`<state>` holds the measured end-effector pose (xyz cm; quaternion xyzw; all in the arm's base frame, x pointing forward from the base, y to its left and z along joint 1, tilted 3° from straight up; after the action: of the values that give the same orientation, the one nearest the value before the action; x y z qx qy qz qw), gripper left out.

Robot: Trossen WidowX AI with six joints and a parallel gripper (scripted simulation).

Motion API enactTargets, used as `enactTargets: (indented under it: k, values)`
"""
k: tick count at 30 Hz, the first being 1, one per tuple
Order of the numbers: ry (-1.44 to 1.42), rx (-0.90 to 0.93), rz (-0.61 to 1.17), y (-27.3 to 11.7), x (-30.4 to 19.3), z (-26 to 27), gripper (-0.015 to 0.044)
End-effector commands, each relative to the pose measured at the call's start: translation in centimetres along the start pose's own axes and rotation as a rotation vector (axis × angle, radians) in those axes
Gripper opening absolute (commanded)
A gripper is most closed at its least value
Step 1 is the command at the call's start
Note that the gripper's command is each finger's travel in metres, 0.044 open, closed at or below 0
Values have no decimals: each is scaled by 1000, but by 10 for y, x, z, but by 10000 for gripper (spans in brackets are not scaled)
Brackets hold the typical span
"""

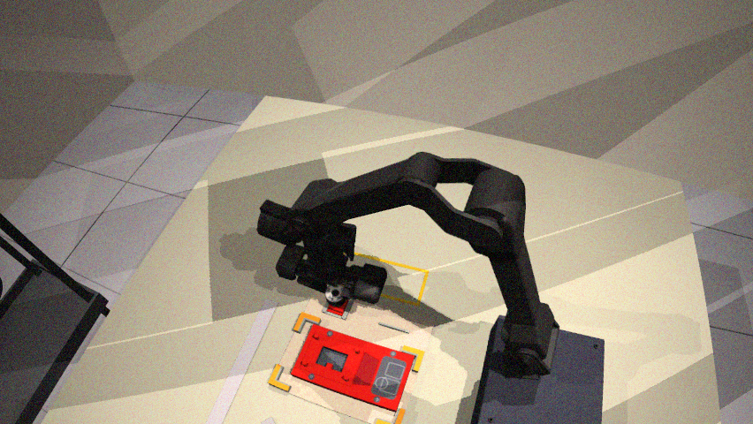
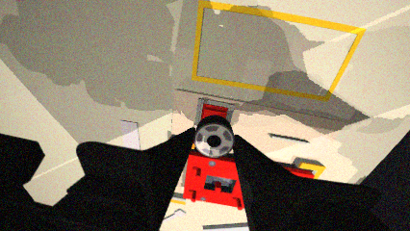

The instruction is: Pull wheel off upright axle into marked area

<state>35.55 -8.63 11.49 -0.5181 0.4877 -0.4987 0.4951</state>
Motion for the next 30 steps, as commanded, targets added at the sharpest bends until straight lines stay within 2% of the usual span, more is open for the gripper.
enactTargets:
  k: [1, 30]
  values:
    - [0, 10, -1, -5, 1, 2, 0]
    - [-1, 9, 1, -14, 1, 1, 0]
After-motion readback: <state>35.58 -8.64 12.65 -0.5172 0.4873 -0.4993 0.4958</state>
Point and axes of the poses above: the point midway between the two fingers, 35 mm back from their tips, its own y axis out along the fingers, its own z axis across the jaws, x = y × z, the point moved 10 cm from there along -y, back along the fingers, and after that the axes turned 9 degrees about -y, right-handed, at the moved point
